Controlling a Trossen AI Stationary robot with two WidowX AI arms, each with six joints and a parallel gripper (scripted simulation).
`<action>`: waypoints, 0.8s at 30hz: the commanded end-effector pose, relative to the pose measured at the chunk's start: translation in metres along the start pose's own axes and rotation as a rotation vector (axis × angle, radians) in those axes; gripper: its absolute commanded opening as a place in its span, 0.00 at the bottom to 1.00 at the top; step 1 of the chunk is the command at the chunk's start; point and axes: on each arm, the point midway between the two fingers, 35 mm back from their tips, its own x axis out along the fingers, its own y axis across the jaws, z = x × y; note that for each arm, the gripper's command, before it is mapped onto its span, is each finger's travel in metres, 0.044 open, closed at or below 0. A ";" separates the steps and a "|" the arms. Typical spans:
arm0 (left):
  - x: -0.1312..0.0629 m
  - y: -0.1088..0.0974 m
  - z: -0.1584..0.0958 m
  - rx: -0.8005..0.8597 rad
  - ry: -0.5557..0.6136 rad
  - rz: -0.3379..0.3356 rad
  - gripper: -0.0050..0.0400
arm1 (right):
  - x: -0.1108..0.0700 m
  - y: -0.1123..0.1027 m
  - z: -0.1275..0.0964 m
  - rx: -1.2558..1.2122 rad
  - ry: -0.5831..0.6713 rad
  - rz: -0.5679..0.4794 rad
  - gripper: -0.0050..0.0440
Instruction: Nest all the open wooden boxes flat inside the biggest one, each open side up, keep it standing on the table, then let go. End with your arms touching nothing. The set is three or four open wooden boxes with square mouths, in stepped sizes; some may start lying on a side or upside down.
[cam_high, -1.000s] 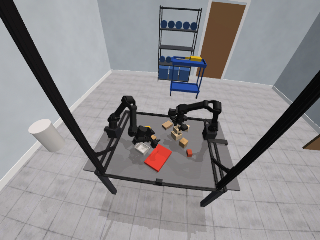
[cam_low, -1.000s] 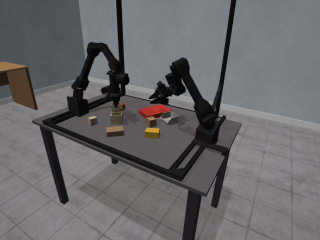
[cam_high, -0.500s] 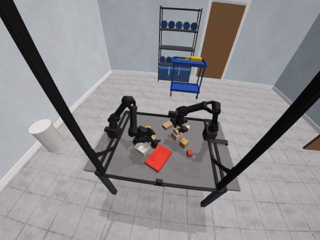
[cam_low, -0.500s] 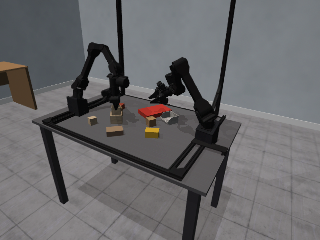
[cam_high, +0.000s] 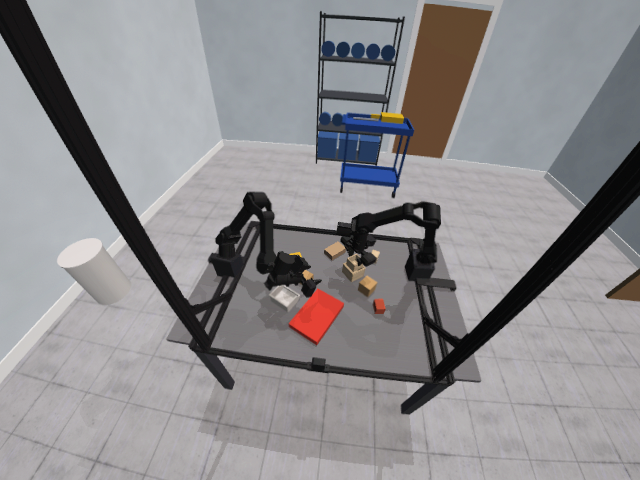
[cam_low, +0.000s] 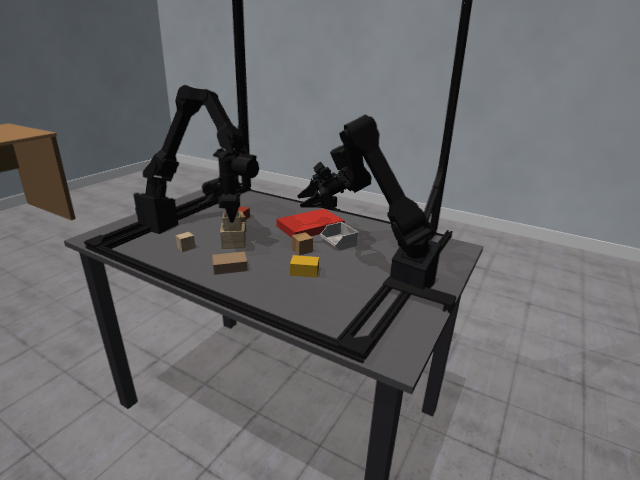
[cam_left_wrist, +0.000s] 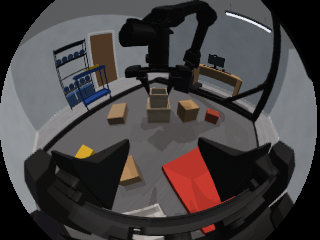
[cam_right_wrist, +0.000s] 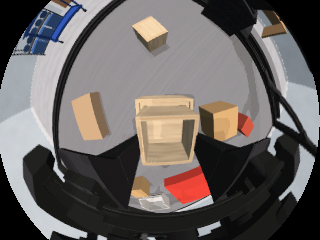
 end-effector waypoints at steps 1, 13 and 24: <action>0.000 0.001 -0.001 0.003 0.000 0.006 1.00 | 0.002 0.000 0.000 0.003 -0.001 -0.002 0.10; 0.000 0.001 -0.001 0.003 0.000 0.006 1.00 | 0.005 0.000 0.000 0.003 -0.001 -0.002 0.10; 0.000 0.001 -0.001 0.003 0.000 0.006 1.00 | 0.008 0.000 -0.001 0.003 -0.001 -0.002 0.10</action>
